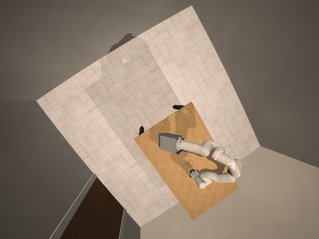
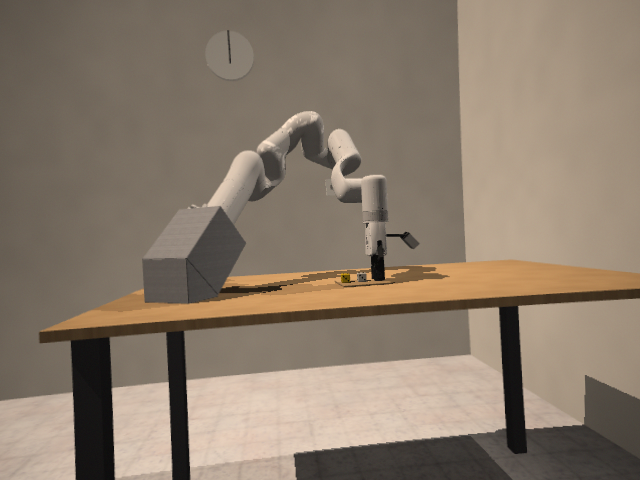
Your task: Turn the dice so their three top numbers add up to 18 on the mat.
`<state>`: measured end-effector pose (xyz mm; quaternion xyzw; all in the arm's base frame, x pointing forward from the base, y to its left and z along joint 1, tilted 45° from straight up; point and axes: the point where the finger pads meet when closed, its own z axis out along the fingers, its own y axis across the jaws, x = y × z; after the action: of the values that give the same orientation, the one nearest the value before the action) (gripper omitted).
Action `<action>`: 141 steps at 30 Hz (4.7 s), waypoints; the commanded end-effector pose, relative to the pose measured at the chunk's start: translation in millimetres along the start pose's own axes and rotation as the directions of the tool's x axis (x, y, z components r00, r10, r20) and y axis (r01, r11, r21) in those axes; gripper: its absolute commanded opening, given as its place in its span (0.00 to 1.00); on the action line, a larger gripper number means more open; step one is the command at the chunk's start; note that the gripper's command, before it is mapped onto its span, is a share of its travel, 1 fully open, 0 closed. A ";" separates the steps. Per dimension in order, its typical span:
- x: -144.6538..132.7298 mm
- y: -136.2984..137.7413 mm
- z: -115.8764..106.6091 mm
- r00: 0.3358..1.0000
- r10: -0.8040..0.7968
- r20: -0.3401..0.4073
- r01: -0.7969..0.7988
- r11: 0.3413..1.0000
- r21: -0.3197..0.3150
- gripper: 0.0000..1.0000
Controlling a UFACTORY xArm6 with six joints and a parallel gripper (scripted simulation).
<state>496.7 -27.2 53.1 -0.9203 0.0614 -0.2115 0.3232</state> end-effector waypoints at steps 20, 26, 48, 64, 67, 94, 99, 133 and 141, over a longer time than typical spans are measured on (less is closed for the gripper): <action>1.1 0.2 -0.8 1.000 -0.001 -0.003 0.001 1.000 -0.001 0.21; 1.1 0.2 -0.8 1.000 -0.001 -0.003 0.001 1.000 -0.001 0.21; 1.1 0.2 -0.8 1.000 -0.001 -0.003 0.001 1.000 -0.001 0.37; 1.1 0.2 -4.0 1.000 -0.001 -0.003 0.001 1.000 -0.001 0.42; 1.1 0.2 -11.6 1.000 -0.001 -0.003 0.001 1.000 -0.001 0.42; 0.9 0.1 -90.8 1.000 -0.001 -0.003 0.001 1.000 -0.001 1.00; 0.9 0.1 -90.8 1.000 -0.001 -0.003 0.001 1.000 -0.001 1.00; 0.8 0.0 -147.9 1.000 -0.001 -0.003 0.001 1.000 -0.001 1.00; 0.7 0.0 -171.8 1.000 -0.001 -0.003 0.001 1.000 -0.001 1.00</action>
<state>426.6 -120.5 167.9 -0.9203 0.0617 -0.2119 0.3229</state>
